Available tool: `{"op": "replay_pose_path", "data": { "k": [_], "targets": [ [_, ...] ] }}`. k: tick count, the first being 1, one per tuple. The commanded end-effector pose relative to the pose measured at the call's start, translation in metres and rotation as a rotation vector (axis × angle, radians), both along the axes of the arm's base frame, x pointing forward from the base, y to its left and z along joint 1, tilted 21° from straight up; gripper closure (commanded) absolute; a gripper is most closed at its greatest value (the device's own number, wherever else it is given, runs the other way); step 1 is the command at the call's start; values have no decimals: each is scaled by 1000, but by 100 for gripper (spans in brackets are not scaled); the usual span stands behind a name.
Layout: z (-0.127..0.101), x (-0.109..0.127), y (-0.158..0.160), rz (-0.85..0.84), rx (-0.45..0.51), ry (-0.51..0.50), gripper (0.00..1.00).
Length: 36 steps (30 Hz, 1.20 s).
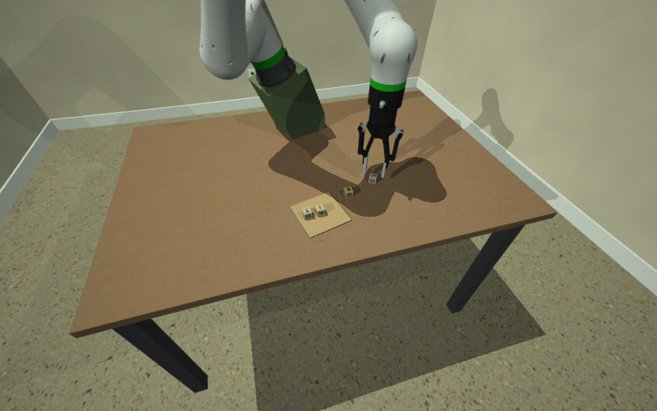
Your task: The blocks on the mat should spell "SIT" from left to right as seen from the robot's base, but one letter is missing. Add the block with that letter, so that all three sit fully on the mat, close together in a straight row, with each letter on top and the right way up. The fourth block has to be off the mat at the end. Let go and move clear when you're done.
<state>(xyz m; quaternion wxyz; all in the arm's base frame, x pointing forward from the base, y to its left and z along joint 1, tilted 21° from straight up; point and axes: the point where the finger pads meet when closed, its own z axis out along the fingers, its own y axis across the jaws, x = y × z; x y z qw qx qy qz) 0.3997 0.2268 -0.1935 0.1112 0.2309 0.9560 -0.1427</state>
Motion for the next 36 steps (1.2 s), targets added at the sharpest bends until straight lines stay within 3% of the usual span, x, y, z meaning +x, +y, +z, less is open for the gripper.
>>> {"op": "replay_pose_path", "data": {
  "k": [1, 36],
  "targets": [
    [0, 0, 0, 0, 0, 0, 63],
    [-30, 5, -10, 0, 0, 0, 63]
  ]
}}
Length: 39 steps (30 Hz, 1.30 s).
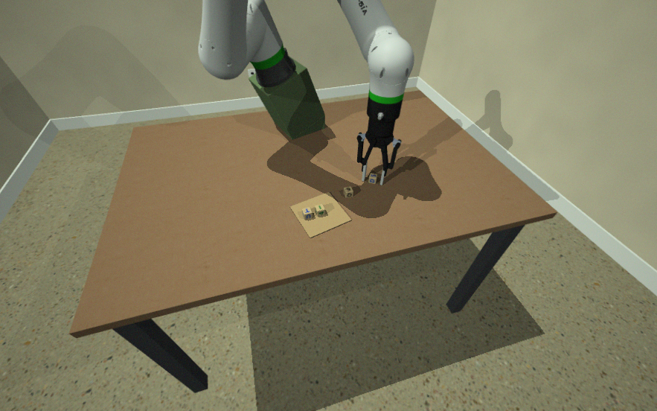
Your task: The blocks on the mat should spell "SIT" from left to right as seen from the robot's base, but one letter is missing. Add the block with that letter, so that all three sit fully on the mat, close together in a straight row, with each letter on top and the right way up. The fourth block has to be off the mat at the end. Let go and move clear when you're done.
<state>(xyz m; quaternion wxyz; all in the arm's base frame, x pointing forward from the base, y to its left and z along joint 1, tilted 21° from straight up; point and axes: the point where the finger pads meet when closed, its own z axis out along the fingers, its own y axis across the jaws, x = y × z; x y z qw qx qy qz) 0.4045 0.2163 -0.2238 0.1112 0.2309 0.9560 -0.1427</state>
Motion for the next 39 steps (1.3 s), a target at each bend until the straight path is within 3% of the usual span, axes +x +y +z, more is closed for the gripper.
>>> {"op": "replay_pose_path", "data": {
  "k": [1, 6, 7, 23, 24, 39],
  "targets": [
    [0, 0, 0, 0, 0, 0, 63],
    [0, 0, 0, 0, 0, 0, 63],
    [0, 0, 0, 0, 0, 0, 75],
    [0, 0, 0, 0, 0, 0, 75],
    [0, 0, 0, 0, 0, 0, 87],
    [0, 0, 0, 0, 0, 0, 87]
  ]
}}
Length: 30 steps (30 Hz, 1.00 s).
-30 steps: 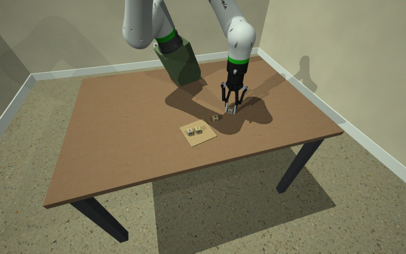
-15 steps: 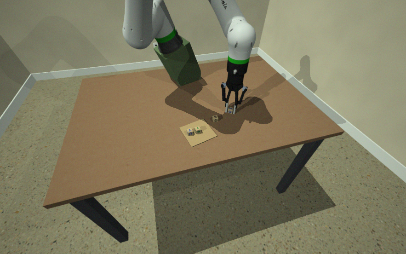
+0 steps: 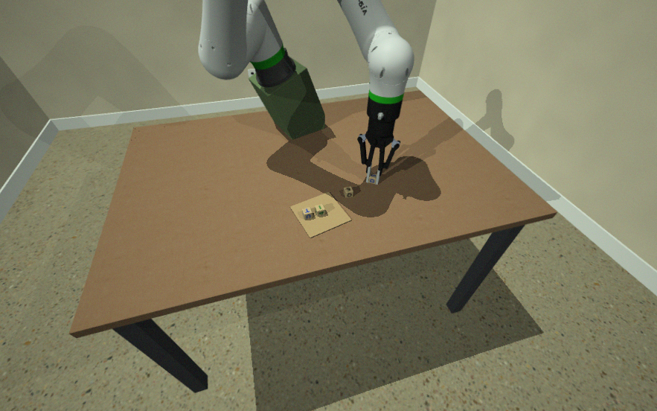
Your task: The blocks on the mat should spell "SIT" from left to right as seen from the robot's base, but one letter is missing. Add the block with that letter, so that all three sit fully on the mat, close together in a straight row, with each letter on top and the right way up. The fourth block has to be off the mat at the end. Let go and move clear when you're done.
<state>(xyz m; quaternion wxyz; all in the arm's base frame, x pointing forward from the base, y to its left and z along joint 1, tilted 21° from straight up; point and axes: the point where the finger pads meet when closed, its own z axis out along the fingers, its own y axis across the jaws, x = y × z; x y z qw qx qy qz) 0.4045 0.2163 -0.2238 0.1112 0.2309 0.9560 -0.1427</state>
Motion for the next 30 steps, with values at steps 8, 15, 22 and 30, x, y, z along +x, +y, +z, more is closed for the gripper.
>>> {"op": "replay_pose_path", "data": {
  "k": [8, 15, 22, 30],
  "targets": [
    [0, 0, 0, 0, 0, 0, 87],
    [0, 0, 0, 0, 0, 0, 87],
    [0, 0, 0, 0, 0, 0, 87],
    [31, -5, 11, 0, 0, 0, 87]
  ]
}}
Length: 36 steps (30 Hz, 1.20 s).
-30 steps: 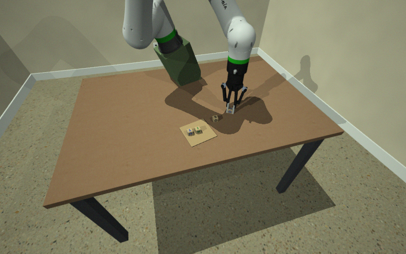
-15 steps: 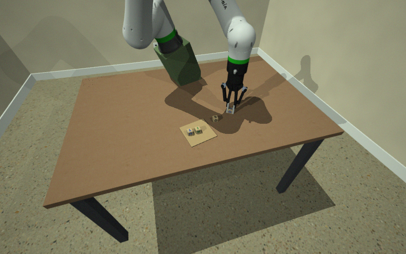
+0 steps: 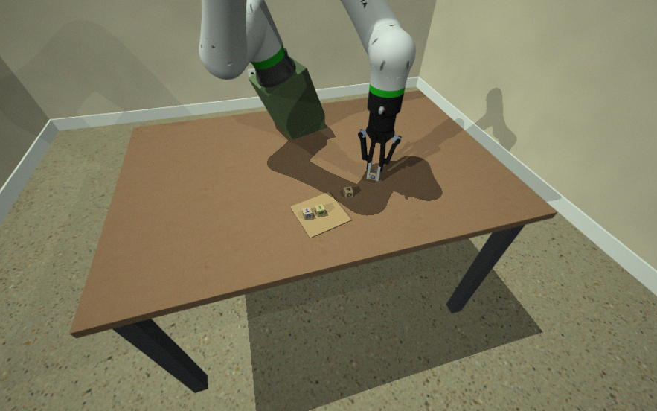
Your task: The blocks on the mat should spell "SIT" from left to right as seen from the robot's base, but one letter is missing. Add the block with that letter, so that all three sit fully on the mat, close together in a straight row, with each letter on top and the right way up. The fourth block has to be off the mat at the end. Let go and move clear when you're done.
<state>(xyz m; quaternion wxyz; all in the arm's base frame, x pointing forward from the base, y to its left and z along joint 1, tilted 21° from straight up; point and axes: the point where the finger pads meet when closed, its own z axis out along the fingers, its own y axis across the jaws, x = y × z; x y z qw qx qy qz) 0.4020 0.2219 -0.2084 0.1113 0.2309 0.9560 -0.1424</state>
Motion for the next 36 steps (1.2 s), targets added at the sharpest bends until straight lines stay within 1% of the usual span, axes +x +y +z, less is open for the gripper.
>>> {"op": "replay_pose_path", "data": {
  "k": [1, 7, 9, 13, 28, 31, 36],
  "targets": [
    [22, -3, 8, 0, 0, 0, 87],
    [63, -10, 22, 0, 0, 0, 87],
    [63, -10, 22, 0, 0, 0, 87],
    [76, -12, 26, 0, 0, 0, 87],
    [78, -11, 26, 12, -2, 4, 87],
    [80, -8, 24, 57, -9, 21, 87],
    [85, 1, 15, 213, -32, 75, 87]
  ]
}}
